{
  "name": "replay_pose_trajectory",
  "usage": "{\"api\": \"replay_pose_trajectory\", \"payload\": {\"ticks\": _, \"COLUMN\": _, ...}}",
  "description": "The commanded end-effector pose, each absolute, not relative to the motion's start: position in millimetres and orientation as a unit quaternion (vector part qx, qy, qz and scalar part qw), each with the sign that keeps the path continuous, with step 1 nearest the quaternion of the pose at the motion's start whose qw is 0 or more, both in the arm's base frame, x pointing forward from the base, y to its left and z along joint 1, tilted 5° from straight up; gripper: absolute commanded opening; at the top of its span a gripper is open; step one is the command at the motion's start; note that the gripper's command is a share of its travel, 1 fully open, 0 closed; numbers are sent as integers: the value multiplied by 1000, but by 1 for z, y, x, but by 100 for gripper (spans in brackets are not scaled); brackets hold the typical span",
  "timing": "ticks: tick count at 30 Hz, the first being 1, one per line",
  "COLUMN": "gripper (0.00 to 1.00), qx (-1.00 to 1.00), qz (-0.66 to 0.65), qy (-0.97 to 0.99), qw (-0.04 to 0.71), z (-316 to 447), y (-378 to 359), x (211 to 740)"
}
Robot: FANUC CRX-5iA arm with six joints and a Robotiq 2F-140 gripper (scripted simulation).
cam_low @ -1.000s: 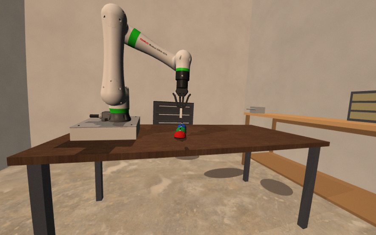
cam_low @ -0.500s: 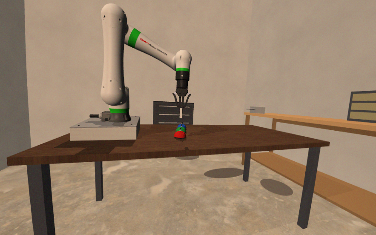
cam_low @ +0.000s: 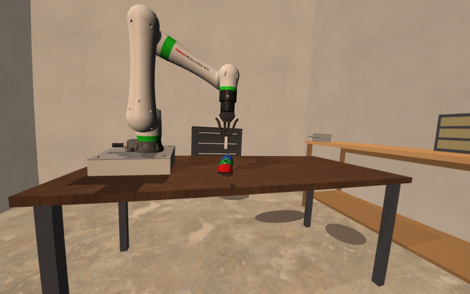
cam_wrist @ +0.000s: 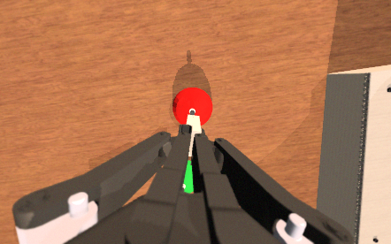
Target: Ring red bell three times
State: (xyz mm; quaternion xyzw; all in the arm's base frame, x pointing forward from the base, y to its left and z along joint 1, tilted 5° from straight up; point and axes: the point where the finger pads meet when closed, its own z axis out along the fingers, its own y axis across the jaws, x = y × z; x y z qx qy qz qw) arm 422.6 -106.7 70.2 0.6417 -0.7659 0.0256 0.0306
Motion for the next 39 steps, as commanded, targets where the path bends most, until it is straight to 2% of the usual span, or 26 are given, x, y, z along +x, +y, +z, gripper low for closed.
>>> {"api": "replay_pose_trajectory", "payload": {"ticks": 1, "gripper": 0, "qx": 642, "qz": 26, "qy": -766, "qw": 30, "z": 67, "y": -107, "x": 422}}
{"api": "replay_pose_trajectory", "payload": {"ticks": 39, "gripper": 0, "qx": 642, "qz": 26, "qy": -766, "qw": 30, "z": 16, "y": -111, "x": 416}}
